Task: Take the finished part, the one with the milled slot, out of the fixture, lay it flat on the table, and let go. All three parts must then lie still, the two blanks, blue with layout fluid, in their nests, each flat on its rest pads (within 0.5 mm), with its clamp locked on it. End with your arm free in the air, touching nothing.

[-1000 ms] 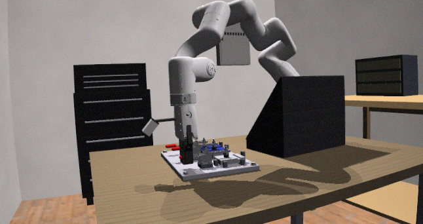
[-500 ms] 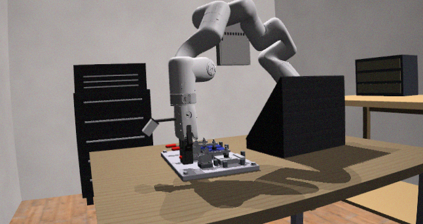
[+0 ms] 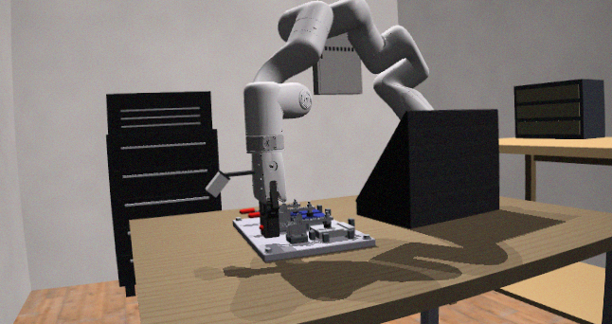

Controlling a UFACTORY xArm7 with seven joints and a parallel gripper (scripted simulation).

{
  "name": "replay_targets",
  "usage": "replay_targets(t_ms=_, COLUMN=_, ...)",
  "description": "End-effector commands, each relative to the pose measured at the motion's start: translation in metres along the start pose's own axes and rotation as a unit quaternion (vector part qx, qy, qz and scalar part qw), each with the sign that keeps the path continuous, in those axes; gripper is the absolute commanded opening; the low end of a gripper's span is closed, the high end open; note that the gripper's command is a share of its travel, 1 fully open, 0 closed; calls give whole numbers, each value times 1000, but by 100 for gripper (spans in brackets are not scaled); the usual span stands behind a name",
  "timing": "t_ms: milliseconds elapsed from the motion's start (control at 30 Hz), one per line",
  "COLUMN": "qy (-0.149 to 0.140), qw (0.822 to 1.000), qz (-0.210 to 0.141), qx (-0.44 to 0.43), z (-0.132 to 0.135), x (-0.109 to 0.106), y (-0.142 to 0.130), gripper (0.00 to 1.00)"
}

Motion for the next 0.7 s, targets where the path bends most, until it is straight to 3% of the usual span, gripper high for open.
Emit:
replay_targets(t_ms=0, qy=1, qw=1000, qz=2, qx=0, z=-1, x=-3, y=1, gripper=0)
replay_targets(t_ms=667, qy=1, qw=1000, qz=2, qx=0, z=-2, x=-11, y=-3, gripper=0)
Point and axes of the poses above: the point where the finger pads meet when closed, its own x axis out along the fingers, its own z axis across the jaws, y = z × x, the point moved 6 cm from there along -x, back along the fingers, and after that the axes turned 11 degrees about -x, right-handed, at the moved point
